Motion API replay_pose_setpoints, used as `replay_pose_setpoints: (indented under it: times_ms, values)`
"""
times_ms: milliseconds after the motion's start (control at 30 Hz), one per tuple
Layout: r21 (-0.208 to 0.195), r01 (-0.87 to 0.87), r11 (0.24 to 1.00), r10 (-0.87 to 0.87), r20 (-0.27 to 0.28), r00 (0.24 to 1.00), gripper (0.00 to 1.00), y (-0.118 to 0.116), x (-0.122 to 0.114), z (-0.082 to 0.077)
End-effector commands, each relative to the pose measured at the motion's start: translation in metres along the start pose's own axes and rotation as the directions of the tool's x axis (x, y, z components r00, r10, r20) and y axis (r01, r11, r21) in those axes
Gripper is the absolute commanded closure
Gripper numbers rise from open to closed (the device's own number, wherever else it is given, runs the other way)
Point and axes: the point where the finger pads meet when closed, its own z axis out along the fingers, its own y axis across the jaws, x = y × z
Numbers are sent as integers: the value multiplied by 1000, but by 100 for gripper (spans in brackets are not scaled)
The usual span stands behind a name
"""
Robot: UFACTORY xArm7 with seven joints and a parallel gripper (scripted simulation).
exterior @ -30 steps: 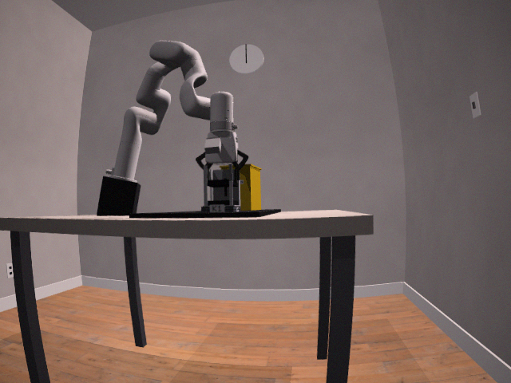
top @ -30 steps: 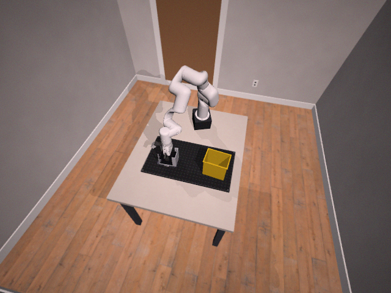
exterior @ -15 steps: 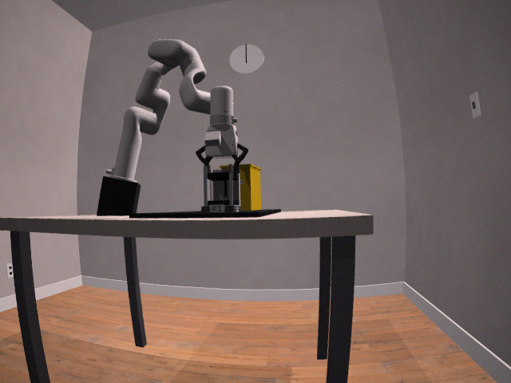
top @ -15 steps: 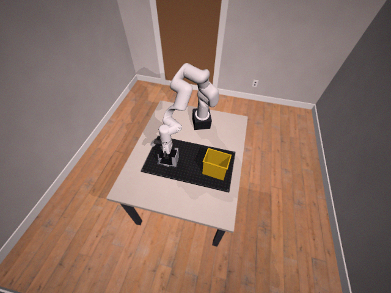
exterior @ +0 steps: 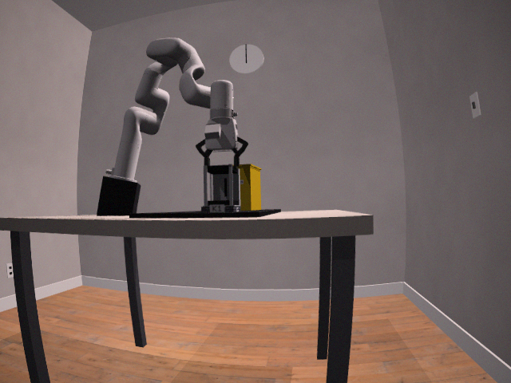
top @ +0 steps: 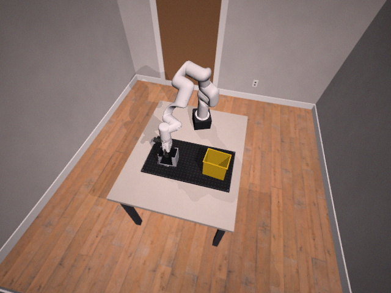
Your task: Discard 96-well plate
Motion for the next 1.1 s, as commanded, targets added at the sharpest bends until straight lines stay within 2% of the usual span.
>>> replay_pose_setpoints:
  times_ms: [0, 1067]
  values:
    - [5, 0, 1000, 0, -3, 1000, 100, -2, 1, -8]
    - [5, 0, 1000, 0, -3, 1000, 100, -2, 1, -55]
